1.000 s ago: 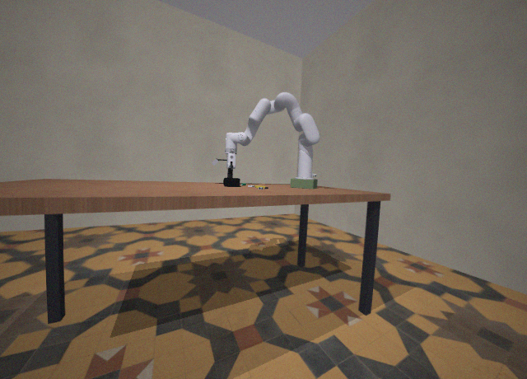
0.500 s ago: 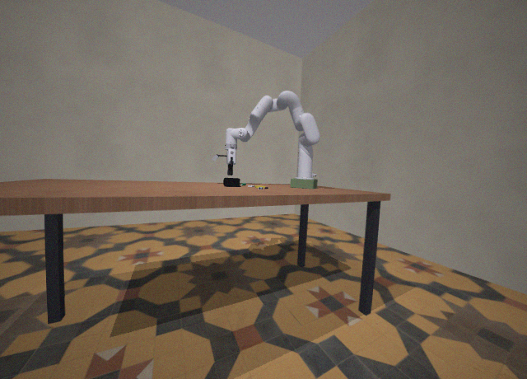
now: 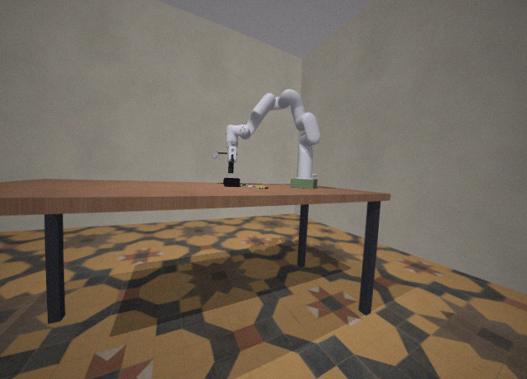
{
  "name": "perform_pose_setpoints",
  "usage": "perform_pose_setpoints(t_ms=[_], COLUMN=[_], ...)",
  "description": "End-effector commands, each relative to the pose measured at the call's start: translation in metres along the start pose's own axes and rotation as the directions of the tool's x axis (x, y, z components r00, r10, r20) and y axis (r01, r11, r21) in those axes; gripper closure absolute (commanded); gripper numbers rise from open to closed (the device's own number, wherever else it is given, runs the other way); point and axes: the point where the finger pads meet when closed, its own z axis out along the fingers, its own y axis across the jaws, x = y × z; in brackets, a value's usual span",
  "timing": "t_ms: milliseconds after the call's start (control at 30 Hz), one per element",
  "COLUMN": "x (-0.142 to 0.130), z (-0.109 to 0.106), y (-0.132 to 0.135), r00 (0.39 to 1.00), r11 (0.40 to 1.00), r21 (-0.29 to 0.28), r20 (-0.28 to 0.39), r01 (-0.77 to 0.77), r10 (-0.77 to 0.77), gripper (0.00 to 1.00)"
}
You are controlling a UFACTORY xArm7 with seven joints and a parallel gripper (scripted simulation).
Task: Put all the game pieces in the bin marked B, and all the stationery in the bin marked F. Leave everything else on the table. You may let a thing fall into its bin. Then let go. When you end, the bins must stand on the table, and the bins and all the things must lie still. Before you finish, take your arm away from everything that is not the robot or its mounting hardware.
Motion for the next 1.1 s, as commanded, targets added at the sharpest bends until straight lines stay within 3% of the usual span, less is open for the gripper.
perform_pose_setpoints(t_ms=[0, 267, 467, 1067], x=[0.002, 0.003, 0.003, 0.003], z=[-0.002, -0.002, -0.002, 0.041], y=[-0.015, -0.054, -0.054, -0.054], r00=[1.000, 1.000, 1.000, 1.000], r11=[1.000, 1.000, 1.000, 1.000], r21=[-0.003, -0.002, -0.002, -0.003], r20=[-0.005, -0.005, -0.005, -0.005], r01=[-0.004, -0.004, -0.004, -0.004], r10=[0.004, 0.004, 0.004, 0.004], gripper=[0.93, 0.93, 0.93, 0.93])
